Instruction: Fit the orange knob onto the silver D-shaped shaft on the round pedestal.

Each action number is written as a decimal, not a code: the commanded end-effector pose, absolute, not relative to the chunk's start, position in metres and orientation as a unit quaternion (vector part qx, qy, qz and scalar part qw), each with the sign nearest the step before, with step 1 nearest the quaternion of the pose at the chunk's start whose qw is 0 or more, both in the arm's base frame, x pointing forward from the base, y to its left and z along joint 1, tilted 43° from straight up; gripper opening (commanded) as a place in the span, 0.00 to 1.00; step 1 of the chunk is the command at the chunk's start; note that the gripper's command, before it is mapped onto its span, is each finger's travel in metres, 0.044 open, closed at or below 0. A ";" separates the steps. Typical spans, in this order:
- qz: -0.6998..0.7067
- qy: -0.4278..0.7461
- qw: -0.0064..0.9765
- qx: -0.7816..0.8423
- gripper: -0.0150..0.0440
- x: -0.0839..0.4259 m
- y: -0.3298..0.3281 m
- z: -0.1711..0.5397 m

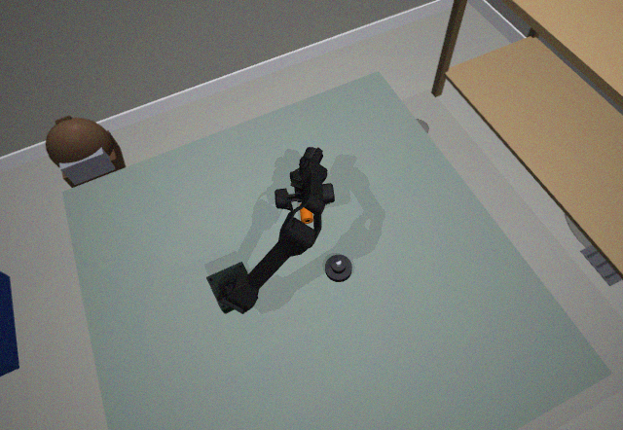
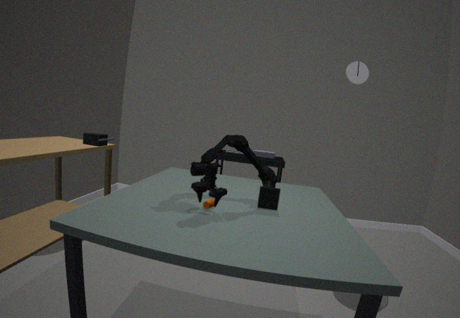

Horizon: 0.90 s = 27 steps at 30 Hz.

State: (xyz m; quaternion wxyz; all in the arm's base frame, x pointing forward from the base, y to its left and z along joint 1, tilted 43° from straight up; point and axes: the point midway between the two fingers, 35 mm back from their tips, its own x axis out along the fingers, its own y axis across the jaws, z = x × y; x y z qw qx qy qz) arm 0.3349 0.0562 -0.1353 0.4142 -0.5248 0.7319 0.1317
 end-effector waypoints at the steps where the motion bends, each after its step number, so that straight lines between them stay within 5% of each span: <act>1: 0.133 0.732 0.409 -0.528 1.00 0.332 0.050 -0.141; 4: 0.133 0.732 0.409 -0.528 1.00 0.331 0.048 -0.142; 12: 0.133 0.732 0.409 -0.528 0.66 0.331 0.048 -0.142; 27: 0.133 0.732 0.409 -0.528 0.60 0.331 0.048 -0.142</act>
